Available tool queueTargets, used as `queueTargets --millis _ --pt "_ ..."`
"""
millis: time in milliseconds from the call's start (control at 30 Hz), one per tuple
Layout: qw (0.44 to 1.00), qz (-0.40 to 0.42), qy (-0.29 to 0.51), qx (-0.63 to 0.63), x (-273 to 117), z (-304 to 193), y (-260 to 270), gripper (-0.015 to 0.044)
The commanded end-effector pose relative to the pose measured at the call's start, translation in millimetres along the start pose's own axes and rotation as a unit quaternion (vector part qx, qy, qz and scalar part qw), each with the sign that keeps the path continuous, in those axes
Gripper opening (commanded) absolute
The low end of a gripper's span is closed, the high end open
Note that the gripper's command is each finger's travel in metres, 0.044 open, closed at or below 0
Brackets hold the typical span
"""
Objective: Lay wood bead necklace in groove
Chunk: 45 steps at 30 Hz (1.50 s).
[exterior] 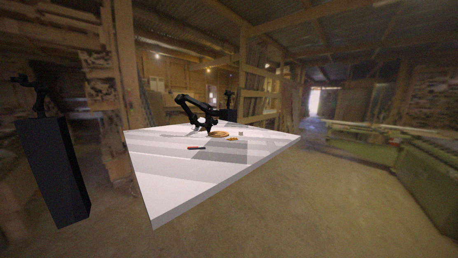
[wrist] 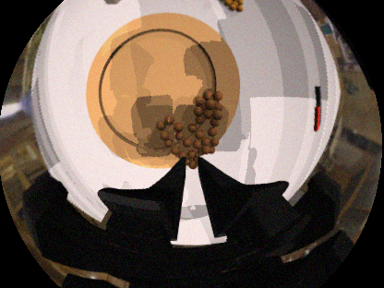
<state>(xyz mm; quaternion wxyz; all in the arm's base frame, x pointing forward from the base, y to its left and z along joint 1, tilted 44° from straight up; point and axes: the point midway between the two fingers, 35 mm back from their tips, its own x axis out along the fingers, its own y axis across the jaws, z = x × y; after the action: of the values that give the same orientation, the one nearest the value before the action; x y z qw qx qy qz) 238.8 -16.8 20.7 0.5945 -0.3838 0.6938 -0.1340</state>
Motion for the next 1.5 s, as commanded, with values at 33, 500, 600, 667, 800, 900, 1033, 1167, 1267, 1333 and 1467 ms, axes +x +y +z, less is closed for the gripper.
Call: queueTargets --millis 33,500,600,667,800,900,1033,1167,1267,1333,1467 --pt "1.000 0.000 0.000 0.000 0 0 0 0.0000" --pt "1.000 0.000 0.000 0.000 0 0 0 0.0000" --pt "1.000 0.000 0.000 0.000 0 0 0 0.0000" --pt "1.000 0.000 0.000 0.000 0 0 0 0.0000" --pt "1.000 0.000 0.000 0.000 0 0 0 0.0000" --pt "1.000 0.000 0.000 0.000 0 0 0 0.0000" --pt "1.000 -0.002 0.001 -0.001 -4 0 -1 0.0000" --pt "1.000 -0.003 0.001 -0.001 -6 0 -1 0.0000" --pt "1.000 -0.003 0.001 -0.001 -7 7 0 0.0000" --pt "1.000 -0.003 0.000 -0.001 -7 13 1 0.0000" --pt "1.000 -0.003 0.000 -0.001 -7 26 4 0.0000"
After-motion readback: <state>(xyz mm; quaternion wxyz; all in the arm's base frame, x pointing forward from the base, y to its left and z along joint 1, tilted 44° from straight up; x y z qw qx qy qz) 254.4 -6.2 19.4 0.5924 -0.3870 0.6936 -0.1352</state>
